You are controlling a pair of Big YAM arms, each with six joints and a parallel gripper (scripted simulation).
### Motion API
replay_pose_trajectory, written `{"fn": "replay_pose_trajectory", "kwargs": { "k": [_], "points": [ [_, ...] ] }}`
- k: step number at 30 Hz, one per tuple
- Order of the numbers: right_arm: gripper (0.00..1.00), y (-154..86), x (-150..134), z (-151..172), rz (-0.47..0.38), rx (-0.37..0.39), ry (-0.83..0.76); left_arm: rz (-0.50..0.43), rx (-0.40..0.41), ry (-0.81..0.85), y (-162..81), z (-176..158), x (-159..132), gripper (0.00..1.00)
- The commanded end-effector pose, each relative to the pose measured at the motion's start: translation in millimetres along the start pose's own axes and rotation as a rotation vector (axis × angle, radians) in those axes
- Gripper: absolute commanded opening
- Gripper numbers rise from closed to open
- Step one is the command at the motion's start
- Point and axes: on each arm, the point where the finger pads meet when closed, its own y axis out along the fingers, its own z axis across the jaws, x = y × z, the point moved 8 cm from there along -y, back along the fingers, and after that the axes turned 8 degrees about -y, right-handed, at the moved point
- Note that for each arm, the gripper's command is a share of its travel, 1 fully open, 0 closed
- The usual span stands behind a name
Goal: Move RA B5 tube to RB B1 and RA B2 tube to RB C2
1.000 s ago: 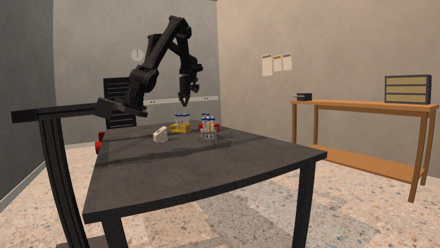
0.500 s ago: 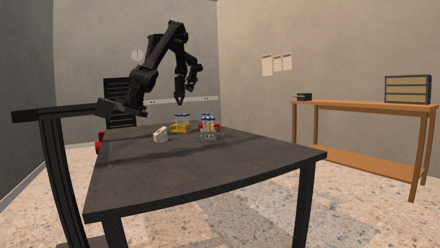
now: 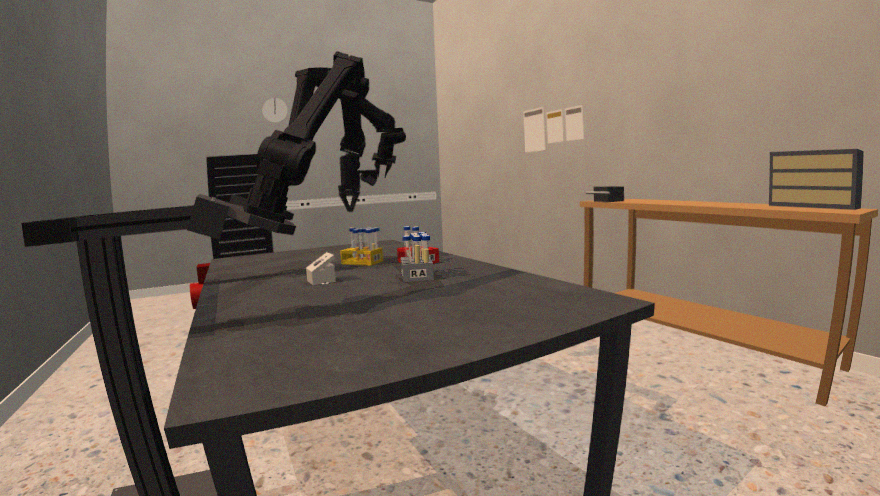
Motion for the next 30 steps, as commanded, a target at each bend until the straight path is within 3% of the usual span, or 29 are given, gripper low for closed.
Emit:
{"fn": "replay_pose_trajectory", "kwargs": {
  "k": [1,3,4,6,8,13,15,20,21,23,30],
  "points": [
    [0.30,-19,-6,31,-0.016,0.029,0.011,-0.027,-0.025,-0.013,-13,-5,12,0.30],
    [0.30,-19,-6,31,-0.016,0.029,0.011,-0.027,-0.025,-0.013,-13,-5,12,0.30],
    [0.30,-10,13,18,-0.013,0.016,0.042,-0.027,-0.025,-0.013,-13,-5,12,0.30],
    [0.30,-39,26,11,-0.035,0.056,0.060,-0.027,-0.025,-0.013,-13,-5,12,0.30],
    [0.30,-39,27,9,-0.035,0.056,0.048,-0.027,-0.025,-0.013,-13,-5,12,0.30],
    [0.30,-8,12,1,-0.012,0.018,0.020,-0.027,-0.025,-0.013,-13,-5,12,0.30],
    [0.30,-14,-7,12,-0.014,0.029,-0.009,-0.027,-0.025,-0.013,-13,-5,12,0.30],
    [0.30,-22,-5,10,-0.021,0.040,-0.001,-0.027,-0.025,-0.013,-13,-5,12,0.30],
    [0.30,-5,9,0,-0.012,0.018,0.019,-0.027,-0.025,-0.013,-13,-5,12,0.30],
    [0.30,18,3,1,0.003,-0.006,0.010,-0.027,-0.025,-0.013,-13,-5,12,0.30],
    [0.30,33,1,1,0.004,-0.006,0.007,-0.027,-0.025,-0.013,-13,-5,12,0.30]
  ]
}}
